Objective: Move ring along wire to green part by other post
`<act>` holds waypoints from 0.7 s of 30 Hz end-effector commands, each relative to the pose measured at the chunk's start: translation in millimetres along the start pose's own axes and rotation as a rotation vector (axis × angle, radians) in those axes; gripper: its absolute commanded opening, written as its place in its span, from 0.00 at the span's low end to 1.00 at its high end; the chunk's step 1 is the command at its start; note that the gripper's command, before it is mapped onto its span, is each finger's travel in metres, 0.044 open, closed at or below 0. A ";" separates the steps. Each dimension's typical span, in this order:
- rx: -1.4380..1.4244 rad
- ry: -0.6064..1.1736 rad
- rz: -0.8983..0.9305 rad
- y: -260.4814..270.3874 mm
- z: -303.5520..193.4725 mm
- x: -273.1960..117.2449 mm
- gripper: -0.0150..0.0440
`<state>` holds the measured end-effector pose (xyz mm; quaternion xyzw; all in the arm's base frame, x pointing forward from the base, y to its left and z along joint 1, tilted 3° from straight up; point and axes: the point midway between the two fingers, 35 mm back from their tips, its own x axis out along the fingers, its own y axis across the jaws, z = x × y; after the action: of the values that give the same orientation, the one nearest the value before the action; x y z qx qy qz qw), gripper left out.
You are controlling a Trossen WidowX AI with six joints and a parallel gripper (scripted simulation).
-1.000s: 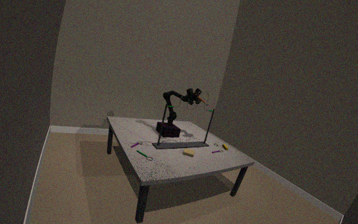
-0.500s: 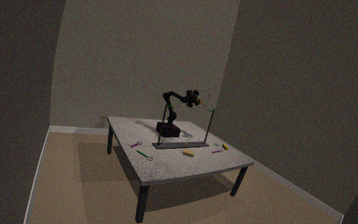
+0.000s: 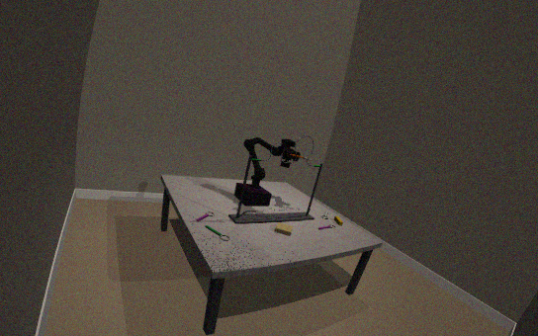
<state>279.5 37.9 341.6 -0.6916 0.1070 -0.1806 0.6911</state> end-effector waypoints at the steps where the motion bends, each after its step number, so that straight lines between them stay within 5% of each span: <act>1: 0.080 0.012 0.047 15.2 0.7 -2.8 0.00; 21: 0.538 -0.010 0.265 86.9 23.4 -13.7 0.00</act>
<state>285.4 55.8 265.4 -0.4948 0.1360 -0.1189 0.8500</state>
